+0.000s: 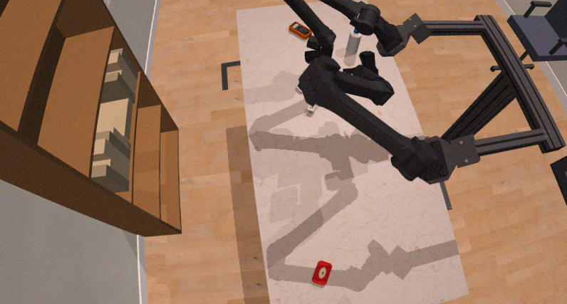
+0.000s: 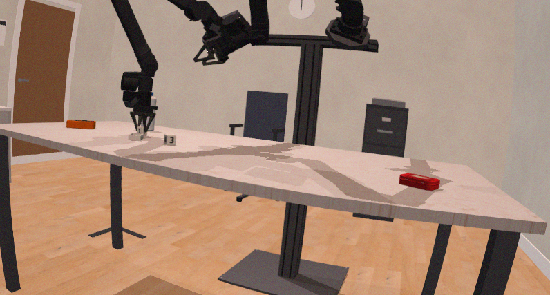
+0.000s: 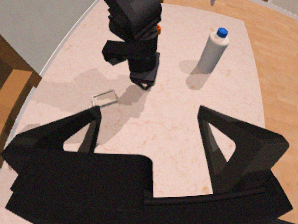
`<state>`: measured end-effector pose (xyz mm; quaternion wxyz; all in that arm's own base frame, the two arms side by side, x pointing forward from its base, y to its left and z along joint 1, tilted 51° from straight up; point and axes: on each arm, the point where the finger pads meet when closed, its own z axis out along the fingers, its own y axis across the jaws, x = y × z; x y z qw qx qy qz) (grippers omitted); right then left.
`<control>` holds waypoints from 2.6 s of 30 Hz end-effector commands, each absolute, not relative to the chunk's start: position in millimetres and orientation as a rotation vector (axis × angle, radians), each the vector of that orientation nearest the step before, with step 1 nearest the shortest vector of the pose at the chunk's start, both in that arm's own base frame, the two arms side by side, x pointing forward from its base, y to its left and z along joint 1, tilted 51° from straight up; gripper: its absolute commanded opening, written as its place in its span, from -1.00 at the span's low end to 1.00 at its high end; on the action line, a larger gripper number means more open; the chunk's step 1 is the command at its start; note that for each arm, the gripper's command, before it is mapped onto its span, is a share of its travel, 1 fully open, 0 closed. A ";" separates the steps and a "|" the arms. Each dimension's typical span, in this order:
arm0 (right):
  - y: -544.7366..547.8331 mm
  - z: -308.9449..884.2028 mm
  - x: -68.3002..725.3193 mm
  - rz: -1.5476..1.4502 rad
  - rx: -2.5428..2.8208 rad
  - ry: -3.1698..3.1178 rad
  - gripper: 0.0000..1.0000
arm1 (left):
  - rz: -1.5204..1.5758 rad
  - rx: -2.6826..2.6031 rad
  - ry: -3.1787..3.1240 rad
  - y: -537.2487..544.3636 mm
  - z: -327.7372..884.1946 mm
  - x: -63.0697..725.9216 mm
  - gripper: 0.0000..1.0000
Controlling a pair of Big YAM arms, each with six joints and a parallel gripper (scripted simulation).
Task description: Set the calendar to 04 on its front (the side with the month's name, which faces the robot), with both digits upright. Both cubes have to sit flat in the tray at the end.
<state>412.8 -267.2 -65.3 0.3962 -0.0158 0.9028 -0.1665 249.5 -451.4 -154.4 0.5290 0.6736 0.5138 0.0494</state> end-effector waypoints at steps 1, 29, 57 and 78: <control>-265.0 -69.5 408.0 -0.421 -0.039 2.296 -0.15 | 0.109 1.592 1.220 -457.1 -147.6 250.1 1.00; -257.8 -42.6 379.3 -0.425 -0.038 2.303 -0.48 | 0.109 1.592 1.220 -457.1 -147.6 250.1 1.00; -263.0 -57.1 399.1 -0.349 0.160 2.248 -0.48 | 0.109 1.592 1.220 -457.1 -147.6 250.1 1.00; -257.6 -57.0 401.2 0.121 1.082 1.976 -0.48 | 0.109 1.592 1.220 -457.1 -147.6 250.1 1.00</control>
